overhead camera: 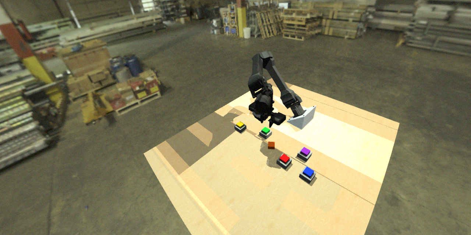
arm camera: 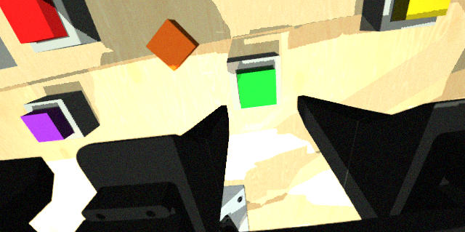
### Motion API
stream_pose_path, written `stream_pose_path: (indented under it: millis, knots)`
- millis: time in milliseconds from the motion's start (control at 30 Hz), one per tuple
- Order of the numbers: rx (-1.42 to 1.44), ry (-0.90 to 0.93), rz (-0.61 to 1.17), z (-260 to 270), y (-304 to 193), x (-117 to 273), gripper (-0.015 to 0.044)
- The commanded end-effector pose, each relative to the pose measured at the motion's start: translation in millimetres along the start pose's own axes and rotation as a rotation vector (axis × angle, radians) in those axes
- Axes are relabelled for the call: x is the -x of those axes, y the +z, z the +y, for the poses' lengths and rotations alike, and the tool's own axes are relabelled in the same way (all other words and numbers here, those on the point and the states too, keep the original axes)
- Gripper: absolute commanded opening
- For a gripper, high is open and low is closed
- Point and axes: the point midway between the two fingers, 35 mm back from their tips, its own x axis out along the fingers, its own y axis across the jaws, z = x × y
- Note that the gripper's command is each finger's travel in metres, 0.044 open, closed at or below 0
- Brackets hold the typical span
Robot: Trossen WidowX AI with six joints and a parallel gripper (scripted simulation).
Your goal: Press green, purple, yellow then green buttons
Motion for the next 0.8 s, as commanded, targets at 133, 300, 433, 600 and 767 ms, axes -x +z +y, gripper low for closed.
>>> stream_pose_path:
  millis: [133,300,433,600,767]
  knots:
    - [0.002,-0.005,-0.009,-1,0,-7,0.002]
    - [0.002,-0.005,-0.009,-1,0,-7,0.002]
    - [0.002,-0.005,-0.009,-1,0,-7,0.002]
    - [0.002,-0.005,-0.009,-1,0,-12,0.002]
    - [0.002,-0.005,-0.01,-1,0,-20,0.002]
